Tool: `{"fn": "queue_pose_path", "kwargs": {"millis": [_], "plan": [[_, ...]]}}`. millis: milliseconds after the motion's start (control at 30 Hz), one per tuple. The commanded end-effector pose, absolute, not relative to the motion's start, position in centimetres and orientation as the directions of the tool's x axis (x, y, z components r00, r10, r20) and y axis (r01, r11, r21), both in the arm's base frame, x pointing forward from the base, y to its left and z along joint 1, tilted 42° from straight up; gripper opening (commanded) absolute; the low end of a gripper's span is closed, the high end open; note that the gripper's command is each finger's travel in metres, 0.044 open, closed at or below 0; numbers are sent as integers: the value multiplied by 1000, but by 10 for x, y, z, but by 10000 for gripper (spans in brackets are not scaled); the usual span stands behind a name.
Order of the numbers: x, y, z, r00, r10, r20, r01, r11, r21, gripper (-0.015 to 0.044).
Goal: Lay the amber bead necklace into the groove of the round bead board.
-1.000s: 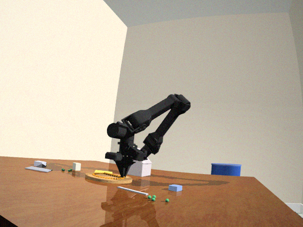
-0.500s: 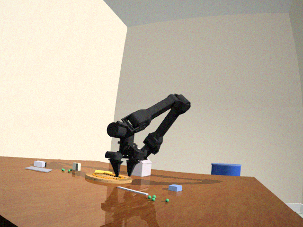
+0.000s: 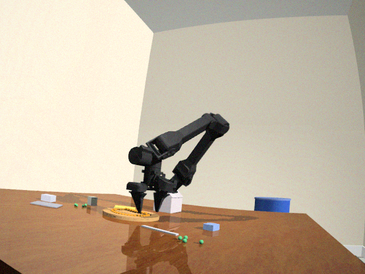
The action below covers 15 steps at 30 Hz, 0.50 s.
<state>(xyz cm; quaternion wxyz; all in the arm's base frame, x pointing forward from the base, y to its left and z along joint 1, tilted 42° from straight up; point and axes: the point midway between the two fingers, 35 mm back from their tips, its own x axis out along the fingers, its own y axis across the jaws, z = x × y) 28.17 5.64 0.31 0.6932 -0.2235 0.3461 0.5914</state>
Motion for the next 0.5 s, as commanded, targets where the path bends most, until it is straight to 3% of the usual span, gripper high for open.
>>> {"fn": "queue_pose_path", "kwargs": {"millis": [0,167,467], "plan": [[281,57,4,60,668,-741,-975,198,99,440],[281,57,4,60,668,-741,-975,198,99,440],[279,27,20,60,667,-743,-992,121,28,204]]}}
